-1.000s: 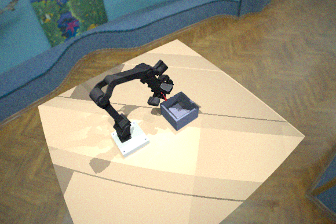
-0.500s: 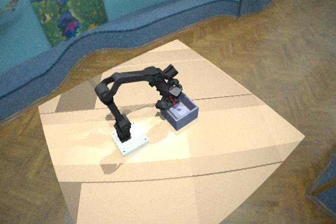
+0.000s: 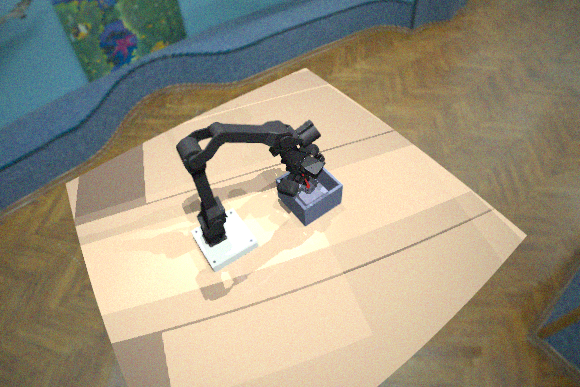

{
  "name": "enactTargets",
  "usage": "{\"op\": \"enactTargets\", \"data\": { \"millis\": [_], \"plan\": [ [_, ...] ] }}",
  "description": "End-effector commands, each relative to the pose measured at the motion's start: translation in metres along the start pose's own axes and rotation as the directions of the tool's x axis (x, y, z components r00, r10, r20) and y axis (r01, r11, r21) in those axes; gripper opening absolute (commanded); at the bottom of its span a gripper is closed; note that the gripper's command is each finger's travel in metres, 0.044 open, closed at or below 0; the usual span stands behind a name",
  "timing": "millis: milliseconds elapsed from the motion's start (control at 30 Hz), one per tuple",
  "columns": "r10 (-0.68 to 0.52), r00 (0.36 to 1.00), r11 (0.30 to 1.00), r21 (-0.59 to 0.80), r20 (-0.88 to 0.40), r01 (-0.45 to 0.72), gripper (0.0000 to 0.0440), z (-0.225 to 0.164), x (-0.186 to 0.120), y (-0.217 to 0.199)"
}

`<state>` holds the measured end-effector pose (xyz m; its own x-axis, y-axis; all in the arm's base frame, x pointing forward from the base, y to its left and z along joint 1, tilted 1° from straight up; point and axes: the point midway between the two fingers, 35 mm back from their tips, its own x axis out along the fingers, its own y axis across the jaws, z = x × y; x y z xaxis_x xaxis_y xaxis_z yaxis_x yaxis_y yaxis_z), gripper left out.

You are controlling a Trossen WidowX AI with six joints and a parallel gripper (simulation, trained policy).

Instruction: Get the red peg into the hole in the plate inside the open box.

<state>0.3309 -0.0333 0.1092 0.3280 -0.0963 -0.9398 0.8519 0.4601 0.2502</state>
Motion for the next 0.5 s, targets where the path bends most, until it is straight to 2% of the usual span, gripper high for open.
{"op": "enactTargets", "data": {
  "millis": [0,67,200,267,467],
  "plan": [
    [-0.021,1.0,1.0,-0.005,-0.021,0.02,0.0014,0.001,0.013,-0.001],
    [-0.033,0.999,0.999,-0.012,-0.026,0.033,0.0035,0.002,0.019,-0.002],
    [-0.054,0.998,0.998,-0.033,-0.033,0.053,0.013,0.004,0.027,-0.003],
    [-0.072,0.997,0.996,-0.049,-0.038,0.07,0.0161,0.005,0.029,-0.005],
    [-0.091,0.995,0.994,-0.068,-0.038,0.088,0.0164,0.013,0.031,0.001]
  ]
}}
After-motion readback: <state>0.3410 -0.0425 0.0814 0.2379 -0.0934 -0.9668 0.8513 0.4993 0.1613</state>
